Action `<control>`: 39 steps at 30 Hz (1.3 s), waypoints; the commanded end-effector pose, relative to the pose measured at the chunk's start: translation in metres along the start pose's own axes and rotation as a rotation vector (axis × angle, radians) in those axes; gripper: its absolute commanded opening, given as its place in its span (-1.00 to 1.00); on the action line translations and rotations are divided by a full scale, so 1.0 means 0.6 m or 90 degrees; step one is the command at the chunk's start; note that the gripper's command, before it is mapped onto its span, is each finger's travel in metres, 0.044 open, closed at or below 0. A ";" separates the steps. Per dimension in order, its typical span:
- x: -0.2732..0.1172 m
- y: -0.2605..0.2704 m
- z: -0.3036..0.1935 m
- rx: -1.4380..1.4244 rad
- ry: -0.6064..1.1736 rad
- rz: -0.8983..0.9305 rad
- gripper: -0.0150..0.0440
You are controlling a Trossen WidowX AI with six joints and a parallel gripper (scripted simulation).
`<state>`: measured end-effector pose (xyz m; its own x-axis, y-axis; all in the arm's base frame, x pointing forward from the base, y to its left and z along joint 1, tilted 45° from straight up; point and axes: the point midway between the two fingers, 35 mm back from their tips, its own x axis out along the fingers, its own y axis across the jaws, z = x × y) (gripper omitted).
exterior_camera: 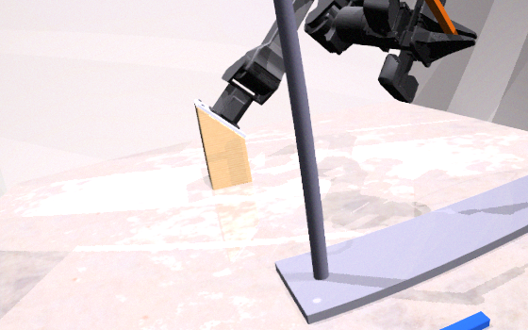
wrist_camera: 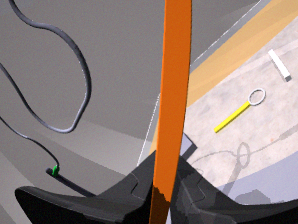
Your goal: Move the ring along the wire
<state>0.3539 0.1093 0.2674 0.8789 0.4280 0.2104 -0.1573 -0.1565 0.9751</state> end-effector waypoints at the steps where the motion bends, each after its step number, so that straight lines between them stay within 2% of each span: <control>1: -0.005 -0.030 0.000 -0.055 0.008 -0.031 -1.00; 39: -0.057 -0.182 0.068 -0.432 0.058 -0.202 -1.00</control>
<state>0.3605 0.0808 0.1615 0.8932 0.4419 -0.0837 -0.1759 0.5145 0.8393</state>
